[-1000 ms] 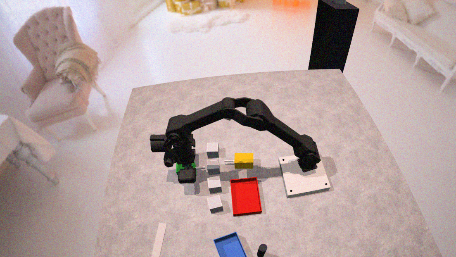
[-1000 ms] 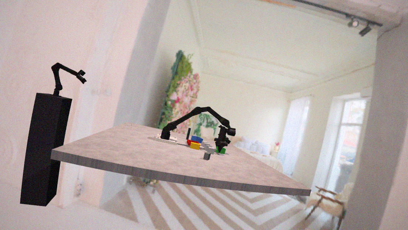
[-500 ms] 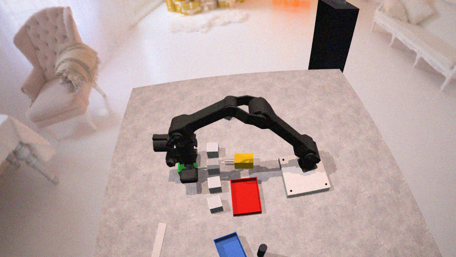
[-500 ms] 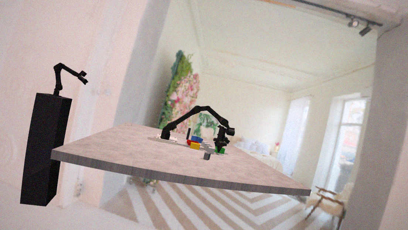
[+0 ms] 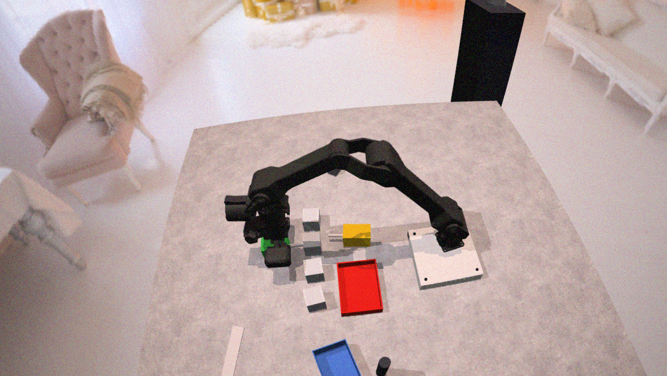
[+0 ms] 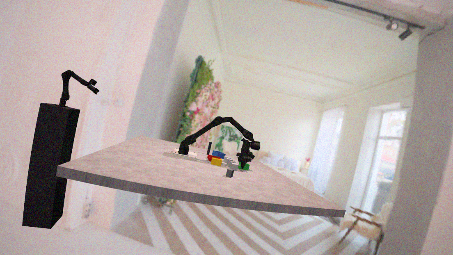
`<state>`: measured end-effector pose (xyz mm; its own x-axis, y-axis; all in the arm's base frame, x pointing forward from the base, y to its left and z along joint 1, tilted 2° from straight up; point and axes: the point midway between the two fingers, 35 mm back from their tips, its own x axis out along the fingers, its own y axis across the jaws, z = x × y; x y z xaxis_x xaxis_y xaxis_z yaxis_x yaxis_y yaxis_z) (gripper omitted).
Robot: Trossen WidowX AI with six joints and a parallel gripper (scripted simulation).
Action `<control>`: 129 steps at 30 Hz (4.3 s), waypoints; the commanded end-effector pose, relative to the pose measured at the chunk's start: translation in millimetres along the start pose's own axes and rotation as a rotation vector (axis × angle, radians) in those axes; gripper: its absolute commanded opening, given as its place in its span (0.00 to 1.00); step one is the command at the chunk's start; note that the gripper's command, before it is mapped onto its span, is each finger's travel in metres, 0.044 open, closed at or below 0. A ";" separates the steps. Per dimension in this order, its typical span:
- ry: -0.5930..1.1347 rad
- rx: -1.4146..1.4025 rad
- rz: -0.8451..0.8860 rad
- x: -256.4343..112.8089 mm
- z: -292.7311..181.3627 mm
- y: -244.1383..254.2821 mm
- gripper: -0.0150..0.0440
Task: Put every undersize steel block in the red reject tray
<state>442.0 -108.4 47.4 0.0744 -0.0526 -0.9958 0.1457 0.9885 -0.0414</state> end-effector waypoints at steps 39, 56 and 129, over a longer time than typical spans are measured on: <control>-0.012 -0.005 -0.001 -7.6 2.6 -0.3 0.25; -0.011 -0.005 -0.001 -7.3 -2.6 -0.5 0.25; -0.009 -0.005 -0.001 -6.4 -26.5 -0.5 0.25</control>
<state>416.4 -104.9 47.9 0.0725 -0.0527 -0.9960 0.1456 0.9885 -0.0417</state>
